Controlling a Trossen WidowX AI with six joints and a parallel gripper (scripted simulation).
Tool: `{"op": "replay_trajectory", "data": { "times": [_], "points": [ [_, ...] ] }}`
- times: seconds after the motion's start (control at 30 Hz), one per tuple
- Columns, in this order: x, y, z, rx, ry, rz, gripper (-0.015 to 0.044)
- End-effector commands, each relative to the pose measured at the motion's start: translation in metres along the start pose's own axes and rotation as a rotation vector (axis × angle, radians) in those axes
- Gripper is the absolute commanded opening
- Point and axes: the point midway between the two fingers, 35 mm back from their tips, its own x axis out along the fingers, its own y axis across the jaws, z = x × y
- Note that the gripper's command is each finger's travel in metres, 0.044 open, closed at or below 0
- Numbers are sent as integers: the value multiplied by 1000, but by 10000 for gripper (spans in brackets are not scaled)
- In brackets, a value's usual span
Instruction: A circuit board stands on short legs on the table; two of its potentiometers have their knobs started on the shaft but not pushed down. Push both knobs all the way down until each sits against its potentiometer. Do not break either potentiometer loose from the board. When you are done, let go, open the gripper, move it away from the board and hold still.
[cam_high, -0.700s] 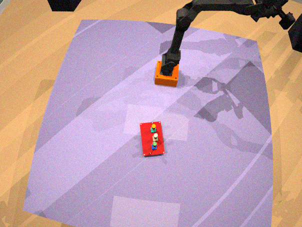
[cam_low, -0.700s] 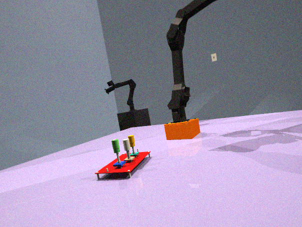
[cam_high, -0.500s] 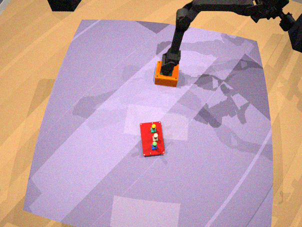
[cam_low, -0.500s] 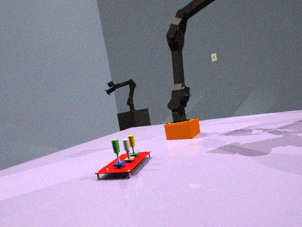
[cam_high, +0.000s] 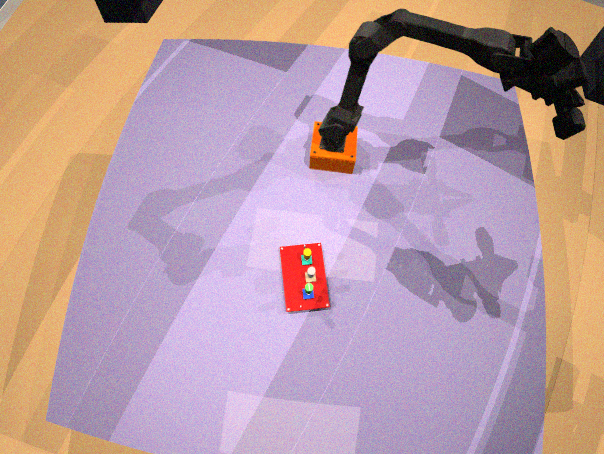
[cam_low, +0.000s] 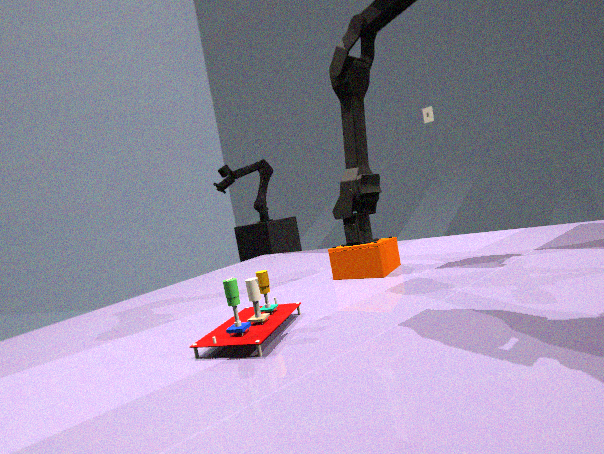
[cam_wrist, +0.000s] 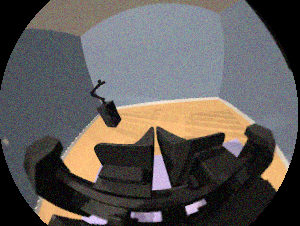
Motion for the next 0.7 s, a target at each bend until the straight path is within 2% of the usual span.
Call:
{"op": "replay_trajectory", "data": {
  "times": [0.0,0.33,0.67],
  "points": [
    [-9,-56,-27,43,73,-133,0],
    [-60,-168,-90,163,233,-413,0],
    [-141,-252,-169,318,422,-660,0]
  ]
}}
